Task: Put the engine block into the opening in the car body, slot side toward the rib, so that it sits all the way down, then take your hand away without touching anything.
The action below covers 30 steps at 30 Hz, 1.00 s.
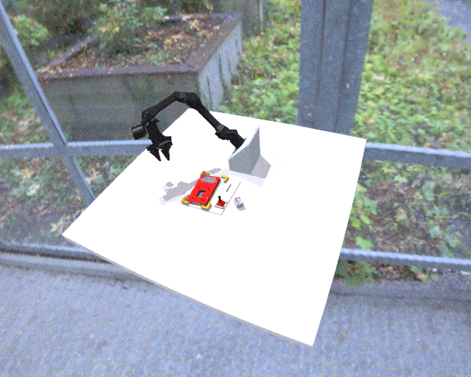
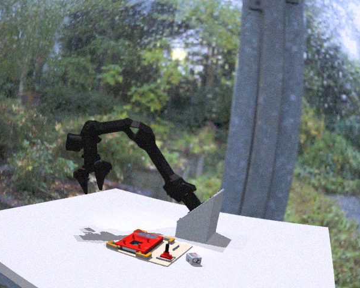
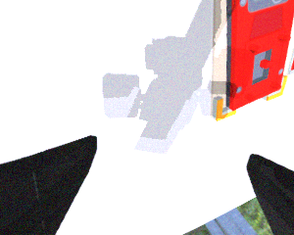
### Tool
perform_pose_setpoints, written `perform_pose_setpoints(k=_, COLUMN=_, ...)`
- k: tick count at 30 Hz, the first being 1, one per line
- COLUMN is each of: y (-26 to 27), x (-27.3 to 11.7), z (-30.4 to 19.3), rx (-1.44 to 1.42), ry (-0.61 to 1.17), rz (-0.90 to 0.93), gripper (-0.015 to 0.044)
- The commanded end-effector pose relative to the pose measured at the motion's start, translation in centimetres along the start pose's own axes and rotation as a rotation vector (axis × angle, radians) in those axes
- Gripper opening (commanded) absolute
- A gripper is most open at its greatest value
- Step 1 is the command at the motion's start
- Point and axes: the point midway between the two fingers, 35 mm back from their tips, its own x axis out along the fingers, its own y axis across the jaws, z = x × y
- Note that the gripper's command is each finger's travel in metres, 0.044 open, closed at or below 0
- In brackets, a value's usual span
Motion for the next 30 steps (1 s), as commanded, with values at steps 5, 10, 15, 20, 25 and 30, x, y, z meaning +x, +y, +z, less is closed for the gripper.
perform_pose_setpoints(k=5, y=-7.8, x=5.7, z=-1.7, rx=-0.242, ry=-0.143, rz=-0.035, gripper=0.044)
perform_pose_setpoints(k=10, y=-11.6, x=7.8, z=-1.9, rx=-0.338, ry=-0.199, rz=-0.032, gripper=0.044)
perform_pose_setpoints(k=15, y=-17.0, x=10.5, z=-1.6, rx=-0.459, ry=-0.269, rz=-0.01, gripper=0.044)
perform_pose_setpoints(k=20, y=-22.4, x=12.7, z=-0.3, rx=-0.588, ry=-0.326, rz=0.033, gripper=0.044)
perform_pose_setpoints(k=25, y=-27.7, x=14.6, z=1.8, rx=-0.722, ry=-0.366, rz=0.094, gripper=0.044)
perform_pose_setpoints(k=30, y=-32.4, x=16.2, z=4.7, rx=-0.86, ry=-0.387, rz=0.172, gripper=0.044)
